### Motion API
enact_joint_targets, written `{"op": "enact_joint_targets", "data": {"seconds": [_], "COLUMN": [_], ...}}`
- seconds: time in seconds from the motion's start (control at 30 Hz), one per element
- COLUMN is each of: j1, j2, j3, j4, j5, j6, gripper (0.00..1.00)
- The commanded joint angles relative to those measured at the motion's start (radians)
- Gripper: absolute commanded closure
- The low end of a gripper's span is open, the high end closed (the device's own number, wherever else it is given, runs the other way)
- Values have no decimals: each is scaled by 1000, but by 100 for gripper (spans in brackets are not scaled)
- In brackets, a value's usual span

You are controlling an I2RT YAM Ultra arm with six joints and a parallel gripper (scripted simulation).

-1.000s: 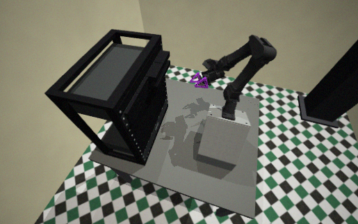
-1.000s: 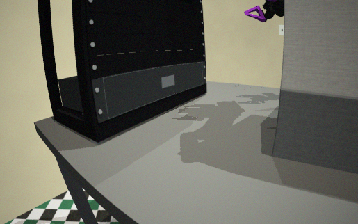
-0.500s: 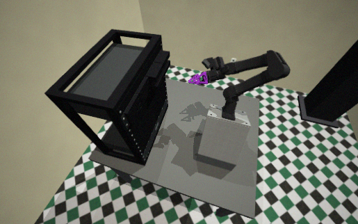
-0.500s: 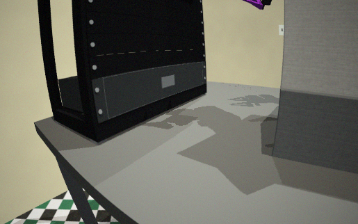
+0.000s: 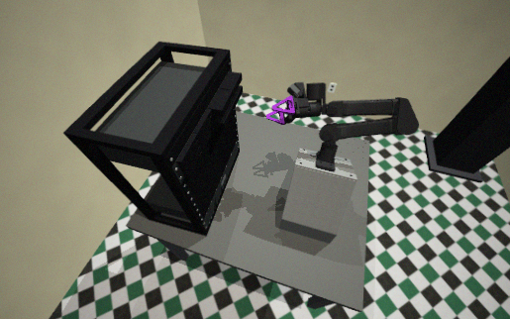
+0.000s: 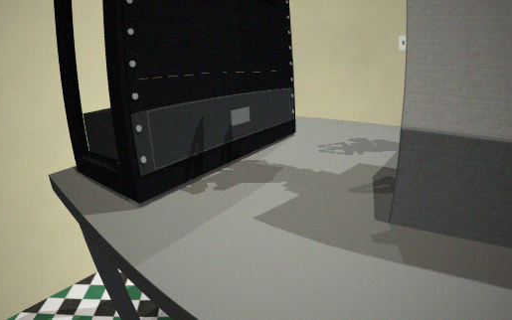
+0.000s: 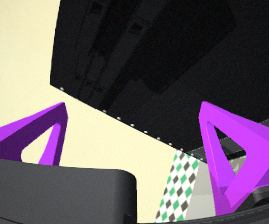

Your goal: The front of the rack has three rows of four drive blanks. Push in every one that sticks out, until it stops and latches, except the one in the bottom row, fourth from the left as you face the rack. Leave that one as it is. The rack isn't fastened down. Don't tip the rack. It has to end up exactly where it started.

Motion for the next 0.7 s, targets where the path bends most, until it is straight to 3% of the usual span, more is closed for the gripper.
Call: {"op": "enact_joint_targets", "data": {"seconds": [0.0, 0.2, 0.37, 0.43, 0.47, 0.67], "j1": [122, 368, 567, 567, 647, 846], "j2": [-50, -34, -1, -1, 28, 160], "j3": [-31, -49, -6, -6, -8, 10], "j4": [80, 130, 170, 170, 204, 311], "j5": [210, 478, 695, 695, 809, 1081], "j6": [192, 329, 446, 446, 479, 569], "gripper": [0, 0, 0, 0, 0, 0]}}
